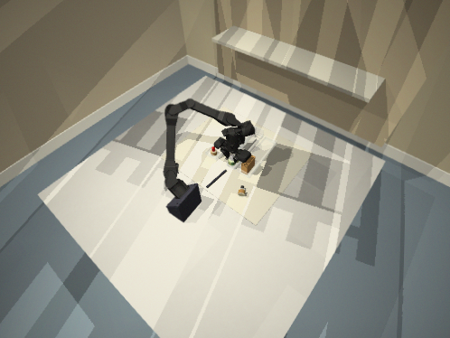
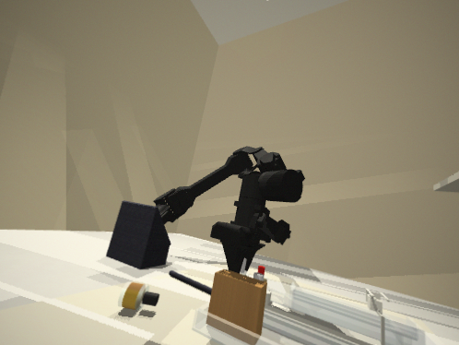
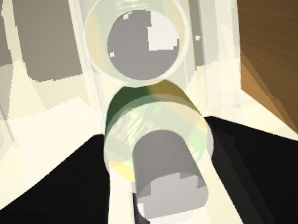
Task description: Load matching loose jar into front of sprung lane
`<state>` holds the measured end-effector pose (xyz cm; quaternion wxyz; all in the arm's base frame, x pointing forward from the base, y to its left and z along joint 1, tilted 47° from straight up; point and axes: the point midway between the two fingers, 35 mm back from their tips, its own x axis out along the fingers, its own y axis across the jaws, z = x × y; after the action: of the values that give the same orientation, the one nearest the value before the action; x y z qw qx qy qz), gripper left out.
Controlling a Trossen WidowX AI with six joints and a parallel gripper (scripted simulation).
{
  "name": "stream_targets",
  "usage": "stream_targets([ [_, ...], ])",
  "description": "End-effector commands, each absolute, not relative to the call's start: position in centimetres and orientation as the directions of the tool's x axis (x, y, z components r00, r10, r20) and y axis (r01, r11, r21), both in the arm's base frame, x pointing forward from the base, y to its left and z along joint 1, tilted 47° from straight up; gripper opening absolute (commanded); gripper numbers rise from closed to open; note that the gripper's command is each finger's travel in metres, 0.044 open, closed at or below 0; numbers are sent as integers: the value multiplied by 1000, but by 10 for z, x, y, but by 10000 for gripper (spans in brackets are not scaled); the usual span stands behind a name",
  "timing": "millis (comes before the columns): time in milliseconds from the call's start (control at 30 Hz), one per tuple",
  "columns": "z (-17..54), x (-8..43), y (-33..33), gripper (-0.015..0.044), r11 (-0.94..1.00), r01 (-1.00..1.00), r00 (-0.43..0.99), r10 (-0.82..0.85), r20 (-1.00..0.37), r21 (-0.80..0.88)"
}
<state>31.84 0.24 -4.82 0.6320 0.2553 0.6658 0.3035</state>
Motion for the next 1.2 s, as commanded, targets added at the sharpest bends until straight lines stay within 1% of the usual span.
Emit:
stream_targets([
  [0, -44, 329, 1, 0, 681, -57, -44, 729, -683, 730],
  [1167, -42, 336, 1, 0, 681, -58, -44, 729, -683, 730],
])
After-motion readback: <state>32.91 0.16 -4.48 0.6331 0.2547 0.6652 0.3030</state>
